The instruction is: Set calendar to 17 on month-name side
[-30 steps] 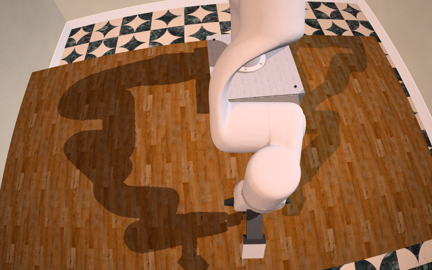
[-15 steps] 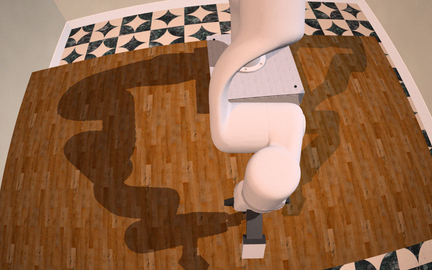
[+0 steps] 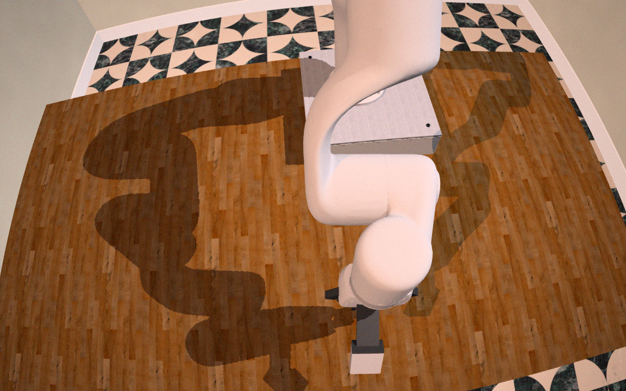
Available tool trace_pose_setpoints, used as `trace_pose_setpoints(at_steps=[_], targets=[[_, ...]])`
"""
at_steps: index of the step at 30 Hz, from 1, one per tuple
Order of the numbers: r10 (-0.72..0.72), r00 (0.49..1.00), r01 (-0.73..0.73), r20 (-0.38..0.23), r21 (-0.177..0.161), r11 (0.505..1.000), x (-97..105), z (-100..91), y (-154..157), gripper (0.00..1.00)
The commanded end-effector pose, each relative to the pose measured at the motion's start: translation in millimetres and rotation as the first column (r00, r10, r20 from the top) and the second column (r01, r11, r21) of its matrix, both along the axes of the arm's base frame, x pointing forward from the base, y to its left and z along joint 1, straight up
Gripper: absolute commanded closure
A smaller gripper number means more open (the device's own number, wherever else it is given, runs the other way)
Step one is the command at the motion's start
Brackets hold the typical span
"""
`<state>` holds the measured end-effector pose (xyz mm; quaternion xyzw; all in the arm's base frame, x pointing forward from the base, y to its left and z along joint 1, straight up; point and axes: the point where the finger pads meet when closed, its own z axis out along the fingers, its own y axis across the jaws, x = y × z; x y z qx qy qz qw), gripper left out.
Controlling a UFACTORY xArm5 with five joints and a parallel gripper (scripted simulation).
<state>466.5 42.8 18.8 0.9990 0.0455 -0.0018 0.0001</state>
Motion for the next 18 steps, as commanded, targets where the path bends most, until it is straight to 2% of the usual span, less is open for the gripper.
trace_pose_setpoints(at_steps=[1, 18], targets=[[0.000, 1.000, 0.000, 0.004, 0.000, 1.000, 1.5, -7.4, 0.1, 0.53], [0.000, 1.000, 0.000, 0.004, 0.000, 1.000, 1.5, -29.6, -0.1, 0.53]])
